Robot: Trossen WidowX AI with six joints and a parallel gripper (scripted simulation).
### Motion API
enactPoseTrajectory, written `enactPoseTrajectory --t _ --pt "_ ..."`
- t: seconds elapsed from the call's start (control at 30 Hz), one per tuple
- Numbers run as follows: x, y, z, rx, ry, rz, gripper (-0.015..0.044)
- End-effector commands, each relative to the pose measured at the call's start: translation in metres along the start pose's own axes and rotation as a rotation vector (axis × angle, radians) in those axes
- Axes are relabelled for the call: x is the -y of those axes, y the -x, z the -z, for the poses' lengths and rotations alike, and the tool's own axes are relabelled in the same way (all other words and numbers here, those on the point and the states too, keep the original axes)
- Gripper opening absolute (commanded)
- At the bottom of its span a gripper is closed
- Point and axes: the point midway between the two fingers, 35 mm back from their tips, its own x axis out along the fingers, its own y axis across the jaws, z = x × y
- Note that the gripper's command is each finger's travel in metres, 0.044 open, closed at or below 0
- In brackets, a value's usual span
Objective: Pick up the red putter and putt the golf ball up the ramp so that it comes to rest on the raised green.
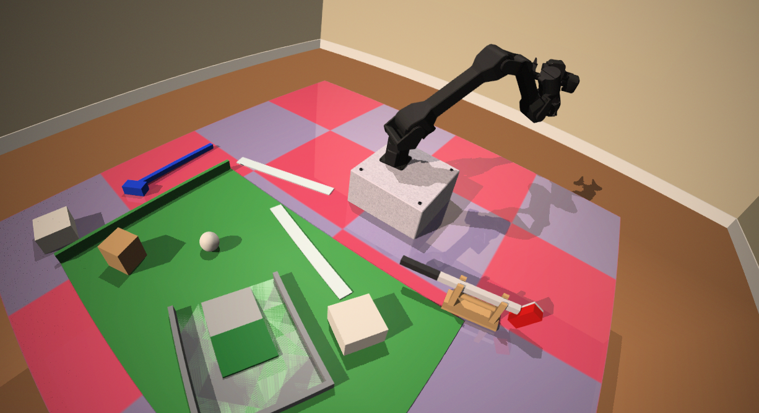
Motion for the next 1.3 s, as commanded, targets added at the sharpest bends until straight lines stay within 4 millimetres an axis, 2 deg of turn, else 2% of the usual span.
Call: enactPoseTrajectory --t 0.0,0.07,0.2,0.33,0.4,0.53,0.63,0.73,0.97,1.17,1.27 --pt "0.002 0.002 0.0 -0.003 0.002 0.007 0.0426" --pt "0.021 0.017 -0.004 -0.024 0.013 0.065 0.044" --pt "0.071 0.068 -0.014 -0.093 0.047 0.236 0.044" --pt "0.108 0.12 -0.026 -0.158 0.057 0.385 0.044" --pt "0.12 0.144 -0.032 -0.184 0.042 0.447 0.044" --pt "0.136 0.178 -0.04 -0.222 0.038 0.534 0.044" --pt "0.152 0.225 -0.05 -0.274 0.043 0.65 0.044" --pt "0.159 0.268 -0.054 -0.297 -0.021 0.778 0.044" --pt "0.166 0.376 -0.073 -0.433 0.008 1.019 0.044" --pt "0.141 0.48 -0.092 -0.549 -0.049 1.264 0.044" --pt "0.127 0.513 -0.097 -0.588 -0.075 1.342 0.044"
